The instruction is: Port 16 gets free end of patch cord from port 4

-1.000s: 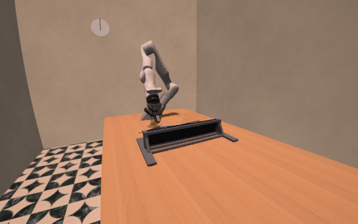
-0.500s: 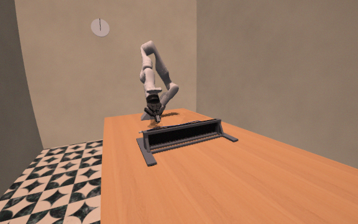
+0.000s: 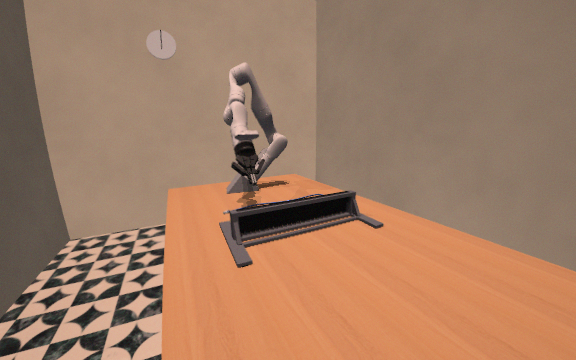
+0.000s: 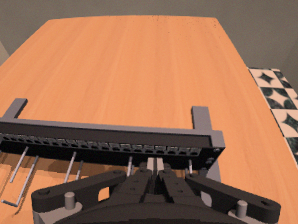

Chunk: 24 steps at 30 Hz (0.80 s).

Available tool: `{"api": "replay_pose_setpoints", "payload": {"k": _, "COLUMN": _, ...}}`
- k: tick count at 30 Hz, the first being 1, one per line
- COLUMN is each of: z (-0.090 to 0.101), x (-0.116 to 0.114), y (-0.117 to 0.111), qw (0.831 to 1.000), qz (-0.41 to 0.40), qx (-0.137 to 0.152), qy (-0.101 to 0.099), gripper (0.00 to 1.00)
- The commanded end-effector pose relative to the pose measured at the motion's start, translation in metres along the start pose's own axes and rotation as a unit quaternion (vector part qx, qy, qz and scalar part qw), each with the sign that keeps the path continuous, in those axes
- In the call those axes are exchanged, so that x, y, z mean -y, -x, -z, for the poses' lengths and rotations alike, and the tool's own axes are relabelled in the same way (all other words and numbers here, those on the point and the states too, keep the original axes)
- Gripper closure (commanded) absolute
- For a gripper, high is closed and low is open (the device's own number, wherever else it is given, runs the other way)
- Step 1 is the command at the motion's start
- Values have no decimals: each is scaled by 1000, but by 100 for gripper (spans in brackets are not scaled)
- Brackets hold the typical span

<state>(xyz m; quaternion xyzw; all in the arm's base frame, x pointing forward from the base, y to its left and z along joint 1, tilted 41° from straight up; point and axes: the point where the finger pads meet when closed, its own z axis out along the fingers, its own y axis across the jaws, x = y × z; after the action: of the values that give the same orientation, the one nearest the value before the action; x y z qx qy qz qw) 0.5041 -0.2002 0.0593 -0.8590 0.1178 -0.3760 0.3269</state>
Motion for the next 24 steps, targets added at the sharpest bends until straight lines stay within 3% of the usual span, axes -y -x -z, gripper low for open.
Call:
{"api": "replay_pose_setpoints", "payload": {"k": 1, "z": 33, "x": -5, "y": -2, "qw": 1000, "qz": -3, "qx": -3, "qy": 8, "gripper": 100}}
{"api": "replay_pose_setpoints", "payload": {"k": 6, "z": 70, "x": -4, "y": -2, "qw": 1000, "qz": -3, "qx": -4, "qy": 7, "gripper": 100}}
{"api": "replay_pose_setpoints", "payload": {"k": 11, "z": 92, "x": -5, "y": -4, "qw": 1000, "qz": -2, "qx": -5, "qy": 9, "gripper": 100}}
{"api": "replay_pose_setpoints", "payload": {"k": 24, "z": 93, "x": -4, "y": -3, "qw": 1000, "qz": 11, "qx": -1, "qy": 6, "gripper": 100}}
